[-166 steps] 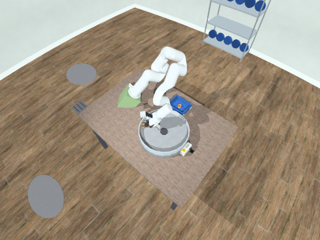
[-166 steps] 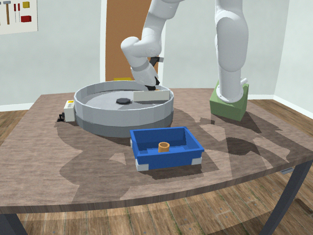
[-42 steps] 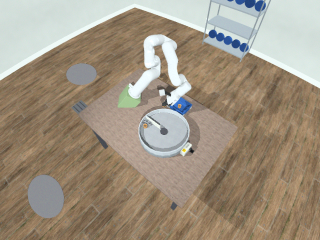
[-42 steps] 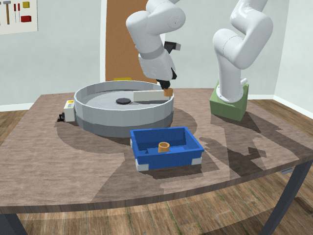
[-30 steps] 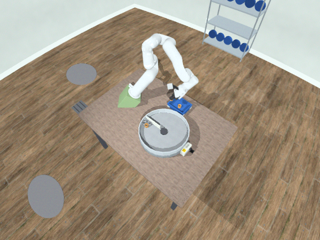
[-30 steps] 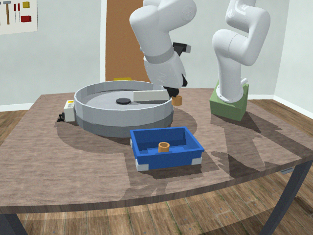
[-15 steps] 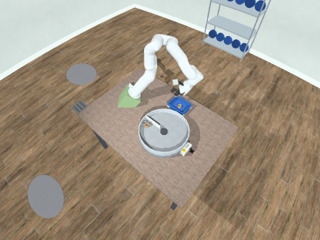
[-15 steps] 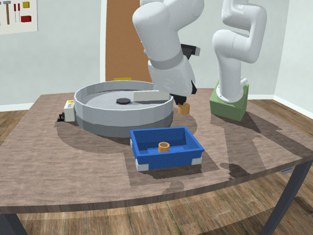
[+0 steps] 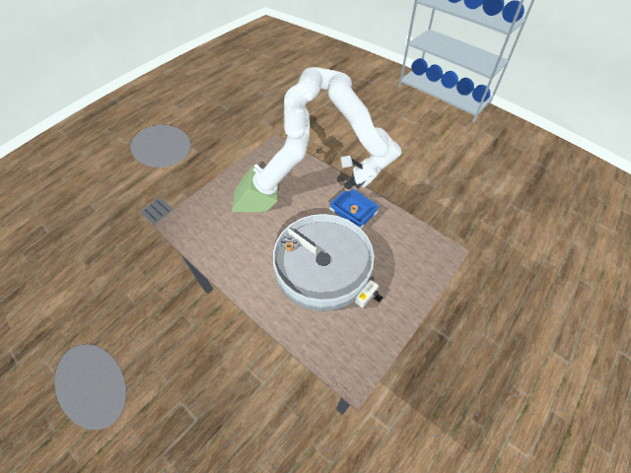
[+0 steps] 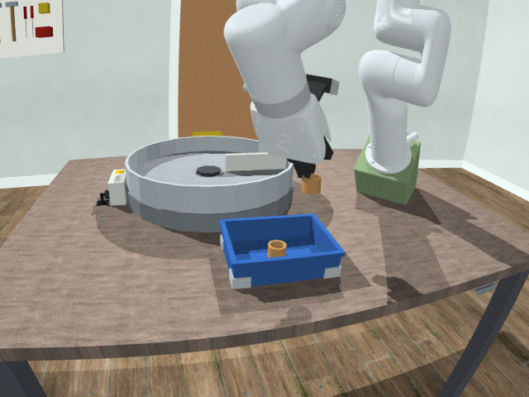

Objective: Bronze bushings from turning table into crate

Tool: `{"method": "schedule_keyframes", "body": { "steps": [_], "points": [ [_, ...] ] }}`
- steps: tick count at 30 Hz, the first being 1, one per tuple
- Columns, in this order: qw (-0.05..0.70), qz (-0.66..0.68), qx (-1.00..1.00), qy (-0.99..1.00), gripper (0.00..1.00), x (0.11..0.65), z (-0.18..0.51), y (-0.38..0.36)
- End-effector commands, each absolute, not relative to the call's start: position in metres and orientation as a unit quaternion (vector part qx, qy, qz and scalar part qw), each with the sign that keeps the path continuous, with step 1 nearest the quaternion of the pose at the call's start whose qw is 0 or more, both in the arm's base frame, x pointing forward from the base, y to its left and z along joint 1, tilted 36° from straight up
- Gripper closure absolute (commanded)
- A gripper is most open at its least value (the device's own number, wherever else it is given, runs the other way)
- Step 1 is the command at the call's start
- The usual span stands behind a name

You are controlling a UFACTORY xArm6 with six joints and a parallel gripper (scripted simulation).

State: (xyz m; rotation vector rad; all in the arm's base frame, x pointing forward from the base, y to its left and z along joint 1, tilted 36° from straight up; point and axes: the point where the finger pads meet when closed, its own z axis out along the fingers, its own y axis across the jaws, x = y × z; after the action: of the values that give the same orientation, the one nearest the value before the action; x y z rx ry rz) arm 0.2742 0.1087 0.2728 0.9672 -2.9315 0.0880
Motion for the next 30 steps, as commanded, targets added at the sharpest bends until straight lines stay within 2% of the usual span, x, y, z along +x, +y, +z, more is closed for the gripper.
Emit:
{"method": "schedule_keyframes", "body": {
  "steps": [1,17,30],
  "points": [
    [0.025,0.028,0.313,-0.949,1.0,0.276,0.272,0.11],
    [0.025,0.028,0.313,-0.949,1.0,0.309,0.218,0.133],
    [0.025,0.028,0.313,-0.949,1.0,0.312,0.214,0.135]
  ]
}}
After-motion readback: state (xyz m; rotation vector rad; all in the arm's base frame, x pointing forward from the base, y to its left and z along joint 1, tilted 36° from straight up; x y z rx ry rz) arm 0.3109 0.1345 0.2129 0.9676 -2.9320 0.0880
